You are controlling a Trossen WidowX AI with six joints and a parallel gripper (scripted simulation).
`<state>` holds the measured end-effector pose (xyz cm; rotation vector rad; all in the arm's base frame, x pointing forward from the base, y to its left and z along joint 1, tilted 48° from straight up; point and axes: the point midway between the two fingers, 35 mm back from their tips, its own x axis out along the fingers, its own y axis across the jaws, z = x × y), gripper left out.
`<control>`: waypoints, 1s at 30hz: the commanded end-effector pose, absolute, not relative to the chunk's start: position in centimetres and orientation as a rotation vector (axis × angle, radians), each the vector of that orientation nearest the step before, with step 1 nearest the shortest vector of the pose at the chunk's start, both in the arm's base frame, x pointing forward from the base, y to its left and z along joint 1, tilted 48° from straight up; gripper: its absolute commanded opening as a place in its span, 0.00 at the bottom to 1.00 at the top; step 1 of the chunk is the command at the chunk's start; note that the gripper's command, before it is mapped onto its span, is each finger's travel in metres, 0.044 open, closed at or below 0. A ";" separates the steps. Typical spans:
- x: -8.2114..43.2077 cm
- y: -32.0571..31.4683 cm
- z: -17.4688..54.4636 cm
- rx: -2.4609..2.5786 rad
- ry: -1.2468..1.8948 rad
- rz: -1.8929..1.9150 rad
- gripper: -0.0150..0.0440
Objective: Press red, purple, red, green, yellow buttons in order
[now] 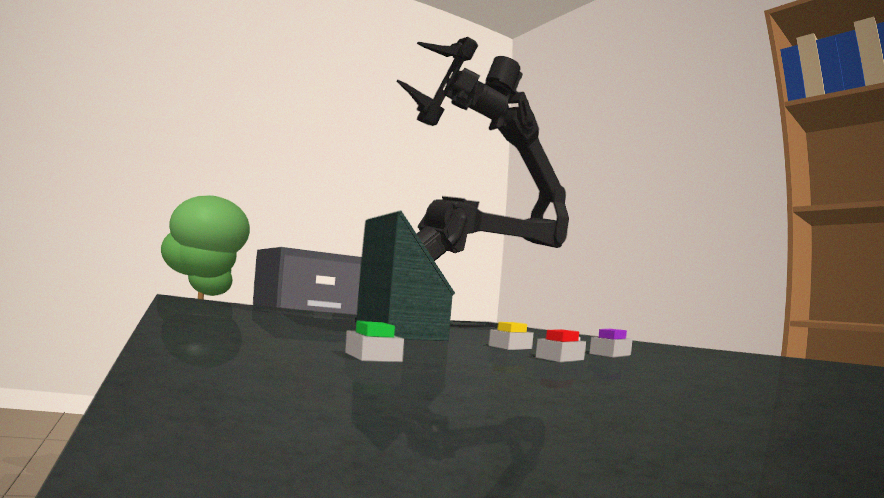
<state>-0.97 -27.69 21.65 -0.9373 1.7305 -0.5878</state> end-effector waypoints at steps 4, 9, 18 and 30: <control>4.1 -28.0 19.6 -0.864 1.535 -0.462 0.93; 13.7 -25.4 15.8 -0.611 1.254 -0.182 0.93; 25.2 -14.2 11.6 -0.010 1.116 0.283 0.93; 29.9 0.2 9.9 0.670 1.375 0.609 0.93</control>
